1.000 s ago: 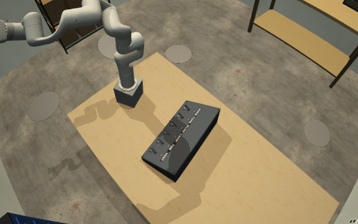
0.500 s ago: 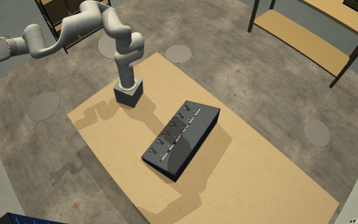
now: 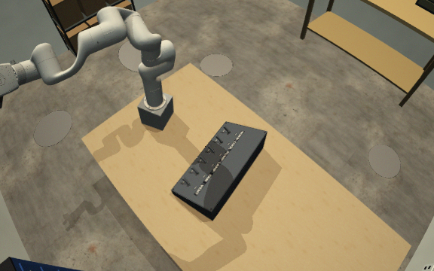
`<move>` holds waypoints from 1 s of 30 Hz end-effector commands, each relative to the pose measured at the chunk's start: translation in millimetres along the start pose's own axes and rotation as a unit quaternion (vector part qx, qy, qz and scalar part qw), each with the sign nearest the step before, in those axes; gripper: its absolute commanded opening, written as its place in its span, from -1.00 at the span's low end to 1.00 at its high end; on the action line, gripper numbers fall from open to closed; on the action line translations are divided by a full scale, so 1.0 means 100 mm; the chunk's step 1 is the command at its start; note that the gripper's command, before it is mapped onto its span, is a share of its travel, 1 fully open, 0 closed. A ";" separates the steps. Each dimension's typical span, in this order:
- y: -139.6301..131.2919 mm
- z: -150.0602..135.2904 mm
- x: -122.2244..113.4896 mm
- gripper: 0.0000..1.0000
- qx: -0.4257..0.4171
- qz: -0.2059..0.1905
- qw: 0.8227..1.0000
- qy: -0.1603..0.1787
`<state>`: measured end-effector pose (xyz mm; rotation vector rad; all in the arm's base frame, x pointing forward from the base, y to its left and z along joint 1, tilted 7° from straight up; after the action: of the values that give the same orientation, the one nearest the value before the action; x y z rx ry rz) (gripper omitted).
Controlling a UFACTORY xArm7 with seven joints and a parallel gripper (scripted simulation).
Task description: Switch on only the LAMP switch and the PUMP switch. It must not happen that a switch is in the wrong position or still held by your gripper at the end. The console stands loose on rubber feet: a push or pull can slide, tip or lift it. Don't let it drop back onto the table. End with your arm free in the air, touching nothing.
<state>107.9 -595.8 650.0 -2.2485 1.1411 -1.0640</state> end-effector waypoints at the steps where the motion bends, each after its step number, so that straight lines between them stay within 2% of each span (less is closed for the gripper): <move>1: 0.01 -0.04 -0.01 1.00 -0.002 0.001 1.000 0.003; 2: 0.01 -0.04 -0.01 1.00 -0.002 0.001 1.000 0.003; 3: -0.04 0.35 0.00 1.00 -0.010 0.005 1.000 -0.023; 18: -0.04 0.35 0.00 1.00 -0.010 0.005 1.000 -0.023; 19: -0.12 0.76 -0.02 1.00 -0.020 0.008 0.998 -0.052; 30: -0.12 0.76 -0.02 1.00 -0.020 0.008 0.998 -0.052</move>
<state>171.0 -587.2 608.0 -2.2895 1.1464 -0.9127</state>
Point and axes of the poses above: the point where the finger pads meet when closed, its own x axis out along the fingers, its own z axis across the jaws, y = z × x, the point moved 6 cm from there along -x, back along the fingers, and after that the axes turned 9 degrees about x, right-handed, at the moved point
